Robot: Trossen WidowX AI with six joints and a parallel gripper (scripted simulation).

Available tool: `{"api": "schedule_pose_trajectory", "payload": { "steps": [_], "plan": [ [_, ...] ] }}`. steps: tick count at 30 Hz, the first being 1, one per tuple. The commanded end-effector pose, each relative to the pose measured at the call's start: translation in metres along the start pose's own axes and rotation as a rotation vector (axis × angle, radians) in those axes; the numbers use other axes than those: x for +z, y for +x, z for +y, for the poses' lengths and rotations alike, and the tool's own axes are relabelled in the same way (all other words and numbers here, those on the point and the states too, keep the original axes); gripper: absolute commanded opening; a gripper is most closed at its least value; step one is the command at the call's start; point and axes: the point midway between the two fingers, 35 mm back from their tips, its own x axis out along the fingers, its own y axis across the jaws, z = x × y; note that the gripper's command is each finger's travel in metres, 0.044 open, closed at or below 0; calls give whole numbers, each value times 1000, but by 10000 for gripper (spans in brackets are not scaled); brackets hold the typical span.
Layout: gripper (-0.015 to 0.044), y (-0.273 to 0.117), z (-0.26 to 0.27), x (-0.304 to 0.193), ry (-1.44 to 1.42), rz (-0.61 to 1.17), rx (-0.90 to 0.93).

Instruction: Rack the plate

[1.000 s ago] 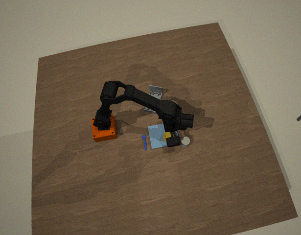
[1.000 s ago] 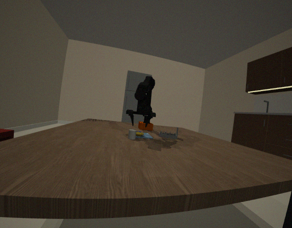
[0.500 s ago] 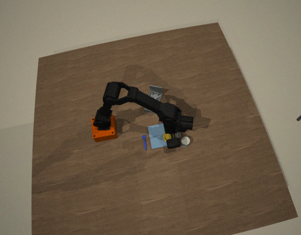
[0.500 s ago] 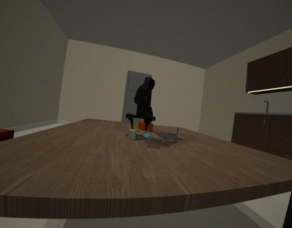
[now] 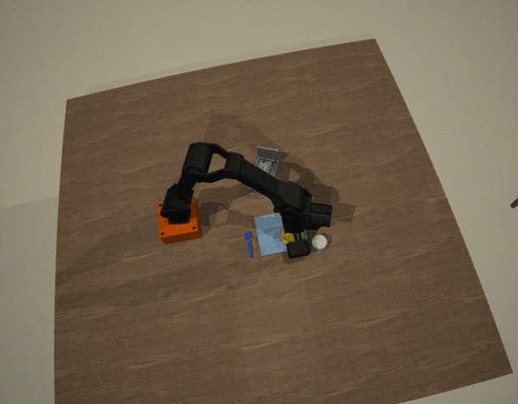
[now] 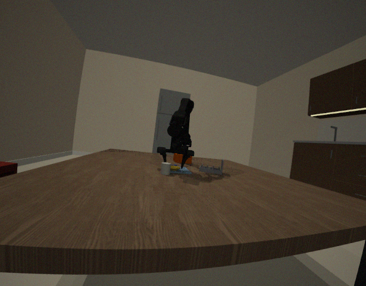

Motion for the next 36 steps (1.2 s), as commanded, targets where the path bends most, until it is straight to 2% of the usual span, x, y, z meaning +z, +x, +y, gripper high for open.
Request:
{"api": "schedule_pose_trajectory", "payload": {
  "steps": [1, 9, 20, 23, 32, 36],
  "plan": [
    [400, 8, 0, -4, 5, 12, -2],
    [383, 8, 0, -4, 5, 12, -2],
    [309, 8, 0, -4, 5, 12, -2],
    [231, 5, 0, -3, 5, 12, -2],
    [0, -40, -3, 8, 4, 10, -3],
    [0, -61, -4, 10, 2, 8, -3]
  ]
}}
